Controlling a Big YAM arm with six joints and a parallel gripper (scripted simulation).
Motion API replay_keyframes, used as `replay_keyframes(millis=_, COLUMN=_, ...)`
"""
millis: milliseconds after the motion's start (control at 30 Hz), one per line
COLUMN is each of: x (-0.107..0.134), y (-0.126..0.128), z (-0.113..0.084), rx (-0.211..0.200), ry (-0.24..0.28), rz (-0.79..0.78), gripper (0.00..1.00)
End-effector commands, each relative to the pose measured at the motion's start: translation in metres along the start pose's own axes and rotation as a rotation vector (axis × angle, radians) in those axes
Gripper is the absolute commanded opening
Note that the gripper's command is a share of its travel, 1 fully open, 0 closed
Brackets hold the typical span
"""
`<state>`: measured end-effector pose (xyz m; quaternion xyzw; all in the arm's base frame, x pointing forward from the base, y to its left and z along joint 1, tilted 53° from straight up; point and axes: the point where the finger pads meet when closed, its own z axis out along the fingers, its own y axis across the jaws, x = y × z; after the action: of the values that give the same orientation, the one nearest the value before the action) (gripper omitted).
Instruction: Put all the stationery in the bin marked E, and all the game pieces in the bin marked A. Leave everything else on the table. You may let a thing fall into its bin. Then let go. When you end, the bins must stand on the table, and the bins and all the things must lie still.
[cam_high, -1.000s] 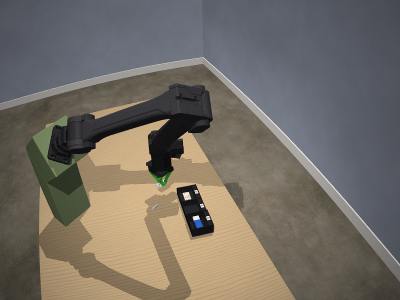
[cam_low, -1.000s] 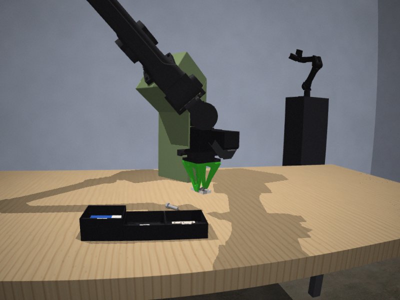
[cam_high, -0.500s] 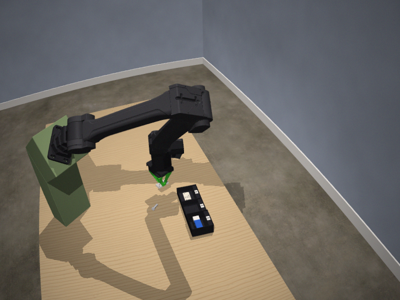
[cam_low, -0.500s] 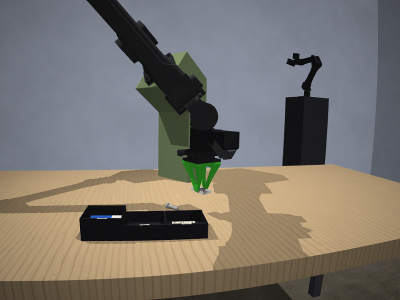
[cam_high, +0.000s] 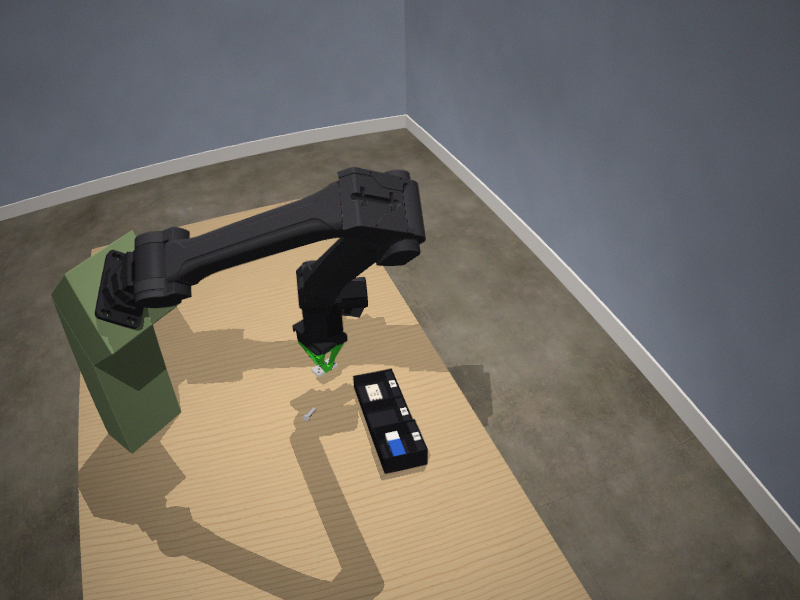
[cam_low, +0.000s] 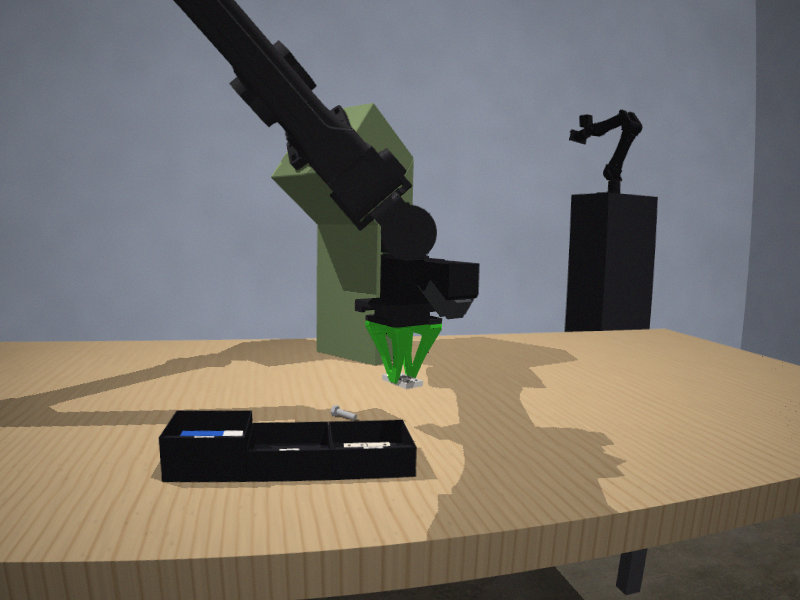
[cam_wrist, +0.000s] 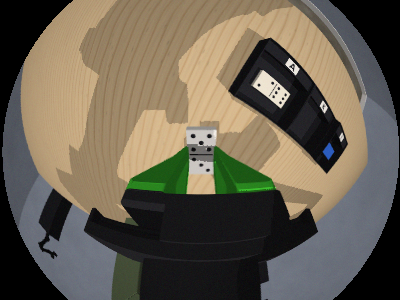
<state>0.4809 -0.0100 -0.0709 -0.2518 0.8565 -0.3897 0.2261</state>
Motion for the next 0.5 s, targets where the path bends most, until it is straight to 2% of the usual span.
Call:
replay_keyframes(millis=0, x=-0.001, y=0.014, z=-0.005, rx=-0.016, ry=-0.003, rz=-0.023, gripper=0.21)
replay_keyframes(millis=167, x=-0.001, y=0.014, z=-0.005, rx=-0.015, ry=-0.003, rz=-0.022, gripper=0.21)
replay_keyframes(millis=200, x=-0.001, y=0.004, z=-0.004, rx=-0.004, ry=-0.005, rz=-0.008, gripper=0.21)
replay_keyframes(millis=233, x=-0.001, y=0.004, z=-0.004, rx=-0.004, ry=-0.005, rz=-0.008, gripper=0.21)
replay_keyframes(millis=267, x=-0.002, y=0.014, z=-0.005, rx=-0.015, ry=-0.004, rz=-0.022, gripper=0.21)
replay_keyframes(millis=333, x=-0.002, y=0.014, z=-0.005, rx=-0.015, ry=-0.003, rz=-0.022, gripper=0.21)
replay_keyframes(millis=367, x=-0.001, y=0.004, z=-0.004, rx=-0.004, ry=-0.005, rz=-0.008, gripper=0.21)
replay_keyframes(millis=467, x=-0.001, y=0.004, z=-0.004, rx=-0.004, ry=-0.005, rz=-0.008, gripper=0.21)
